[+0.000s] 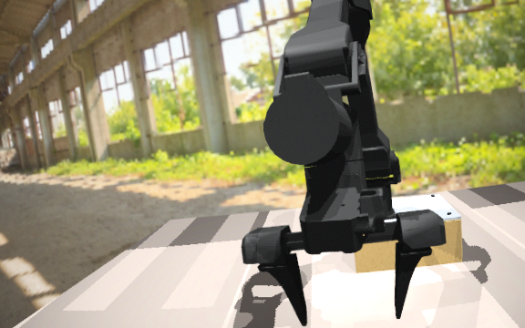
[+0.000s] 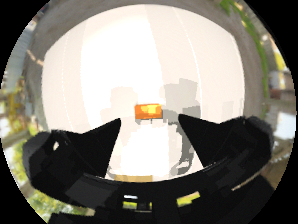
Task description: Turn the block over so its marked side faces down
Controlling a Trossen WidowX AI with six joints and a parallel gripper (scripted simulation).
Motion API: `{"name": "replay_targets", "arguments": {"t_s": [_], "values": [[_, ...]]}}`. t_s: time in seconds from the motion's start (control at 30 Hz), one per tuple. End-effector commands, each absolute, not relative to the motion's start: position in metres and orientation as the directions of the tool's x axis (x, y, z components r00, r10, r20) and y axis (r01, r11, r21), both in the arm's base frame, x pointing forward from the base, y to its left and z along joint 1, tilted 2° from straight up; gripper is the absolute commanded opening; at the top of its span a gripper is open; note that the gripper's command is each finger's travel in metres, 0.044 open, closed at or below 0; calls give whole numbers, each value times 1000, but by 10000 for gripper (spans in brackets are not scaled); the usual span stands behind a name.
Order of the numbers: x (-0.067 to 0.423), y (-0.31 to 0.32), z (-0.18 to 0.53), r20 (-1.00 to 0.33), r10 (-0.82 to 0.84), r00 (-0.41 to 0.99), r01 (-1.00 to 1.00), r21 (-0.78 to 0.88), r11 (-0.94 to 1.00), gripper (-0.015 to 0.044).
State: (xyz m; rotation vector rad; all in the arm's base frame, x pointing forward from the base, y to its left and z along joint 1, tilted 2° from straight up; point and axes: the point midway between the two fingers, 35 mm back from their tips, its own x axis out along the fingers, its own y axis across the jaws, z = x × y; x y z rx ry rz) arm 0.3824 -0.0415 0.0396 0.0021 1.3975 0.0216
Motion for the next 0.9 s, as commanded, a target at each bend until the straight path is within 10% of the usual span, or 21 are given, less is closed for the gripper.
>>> {"name": "replay_targets", "arguments": {"t_s": [0.0,0.87], "values": [[388,-40,53,-1000,5,0,-16,5,1000,440],[388,-40,0,-1000,5,0,-16,5,1000,440]]}}
